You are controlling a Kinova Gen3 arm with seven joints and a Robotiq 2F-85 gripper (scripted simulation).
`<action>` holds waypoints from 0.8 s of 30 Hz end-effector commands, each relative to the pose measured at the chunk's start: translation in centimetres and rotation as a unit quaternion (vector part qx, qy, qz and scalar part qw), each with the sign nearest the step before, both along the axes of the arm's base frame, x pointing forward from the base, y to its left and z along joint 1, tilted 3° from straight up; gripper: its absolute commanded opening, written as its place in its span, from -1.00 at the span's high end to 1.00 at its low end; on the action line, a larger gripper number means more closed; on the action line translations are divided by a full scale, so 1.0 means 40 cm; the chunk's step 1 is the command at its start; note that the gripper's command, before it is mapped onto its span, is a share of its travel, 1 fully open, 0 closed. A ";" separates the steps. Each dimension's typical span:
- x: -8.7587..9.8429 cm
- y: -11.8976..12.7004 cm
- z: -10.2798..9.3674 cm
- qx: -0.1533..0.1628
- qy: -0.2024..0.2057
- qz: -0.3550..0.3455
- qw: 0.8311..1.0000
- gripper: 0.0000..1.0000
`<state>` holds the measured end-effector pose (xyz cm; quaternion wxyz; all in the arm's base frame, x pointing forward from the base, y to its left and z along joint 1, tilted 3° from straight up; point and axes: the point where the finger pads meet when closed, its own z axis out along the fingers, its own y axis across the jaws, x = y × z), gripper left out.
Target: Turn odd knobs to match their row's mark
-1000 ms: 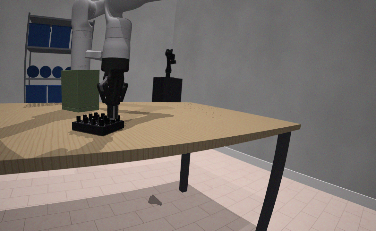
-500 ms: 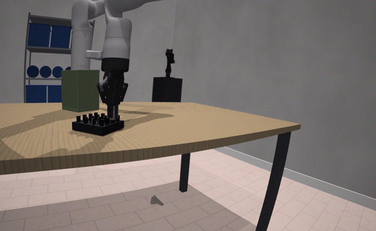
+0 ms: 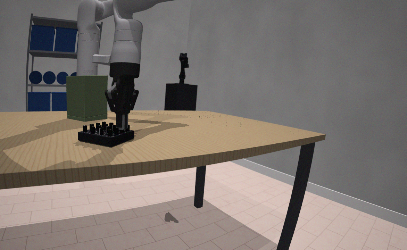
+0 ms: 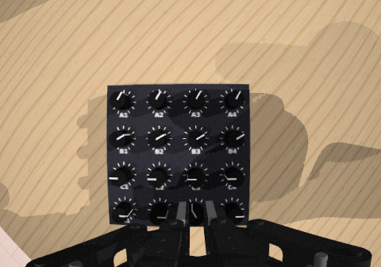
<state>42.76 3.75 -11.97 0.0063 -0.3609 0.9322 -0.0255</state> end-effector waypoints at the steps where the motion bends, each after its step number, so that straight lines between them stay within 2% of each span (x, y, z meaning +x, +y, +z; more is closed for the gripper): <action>1: 0.007 -0.003 -0.002 -0.001 -0.003 -0.011 1.000 0.83; 24: 0.007 -0.003 -0.002 0.002 -0.006 -0.085 0.996 0.83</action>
